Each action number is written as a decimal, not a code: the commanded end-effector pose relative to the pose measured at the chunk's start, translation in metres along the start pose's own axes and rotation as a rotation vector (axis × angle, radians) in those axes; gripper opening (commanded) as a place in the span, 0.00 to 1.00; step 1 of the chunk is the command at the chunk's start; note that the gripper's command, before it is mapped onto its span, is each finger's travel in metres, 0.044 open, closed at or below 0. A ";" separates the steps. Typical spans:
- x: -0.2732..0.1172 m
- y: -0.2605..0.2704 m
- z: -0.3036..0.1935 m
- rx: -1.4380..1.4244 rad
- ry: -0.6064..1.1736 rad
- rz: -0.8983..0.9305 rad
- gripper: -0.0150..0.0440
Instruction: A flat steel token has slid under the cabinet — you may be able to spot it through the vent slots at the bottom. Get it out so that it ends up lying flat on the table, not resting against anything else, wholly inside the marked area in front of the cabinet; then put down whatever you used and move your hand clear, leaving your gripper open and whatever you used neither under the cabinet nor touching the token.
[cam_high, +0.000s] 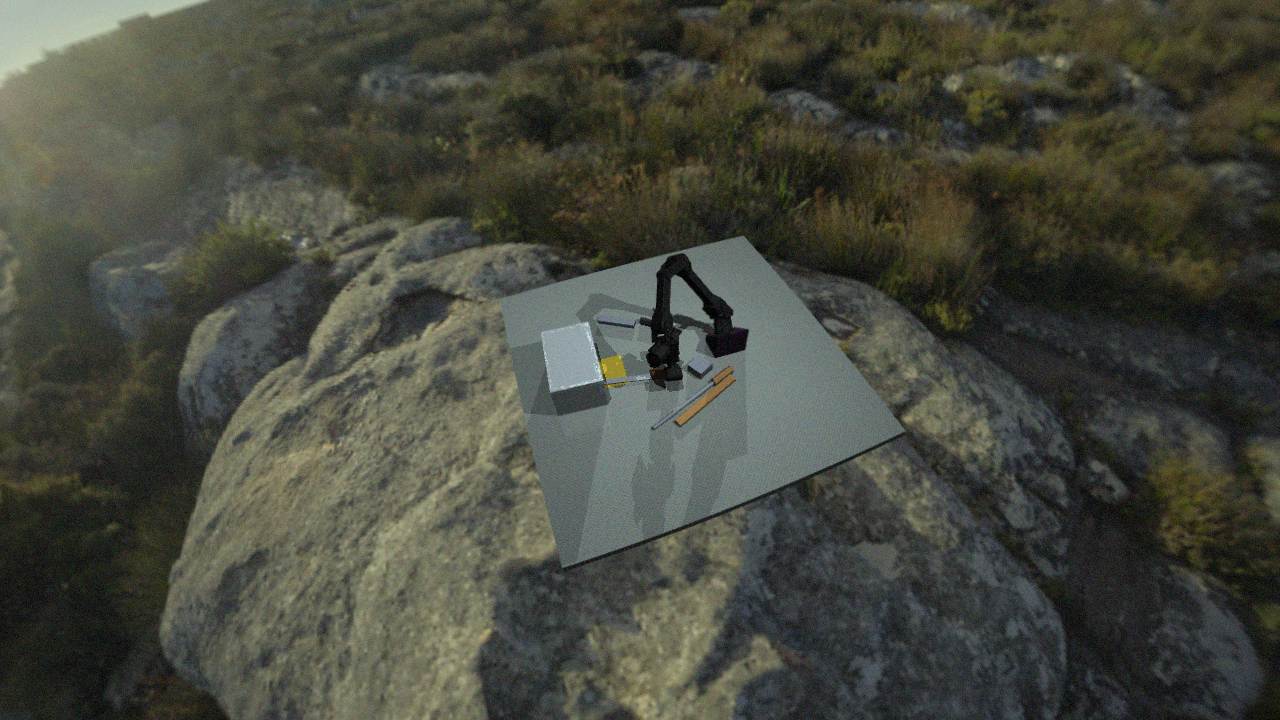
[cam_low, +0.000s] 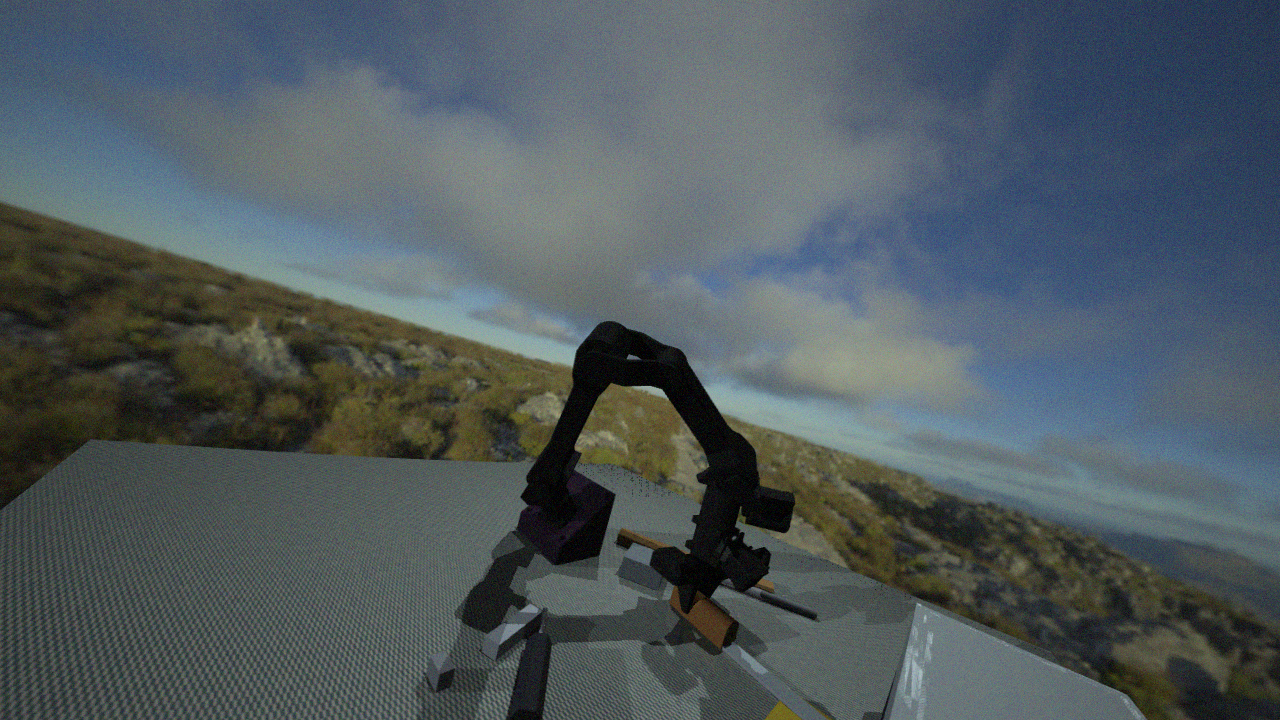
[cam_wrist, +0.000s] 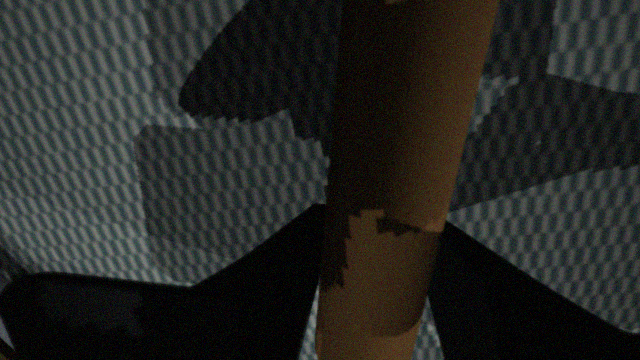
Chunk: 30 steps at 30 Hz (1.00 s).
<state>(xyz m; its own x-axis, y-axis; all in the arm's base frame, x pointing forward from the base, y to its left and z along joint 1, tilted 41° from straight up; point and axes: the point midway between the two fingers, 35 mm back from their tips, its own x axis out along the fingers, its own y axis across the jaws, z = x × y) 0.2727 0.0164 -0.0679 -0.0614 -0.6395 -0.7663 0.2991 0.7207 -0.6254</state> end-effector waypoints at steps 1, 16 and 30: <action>0.001 0.000 -0.010 -0.002 0.005 -0.002 0.25; 0.001 0.002 -0.028 -0.002 0.005 -0.002 0.25; -0.003 0.012 -0.031 -0.003 0.005 -0.001 0.25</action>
<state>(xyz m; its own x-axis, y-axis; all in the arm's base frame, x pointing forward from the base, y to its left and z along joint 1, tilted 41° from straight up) 0.2476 0.0292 -0.0750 -0.0667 -0.6415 -0.7642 0.2987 0.7179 -0.6288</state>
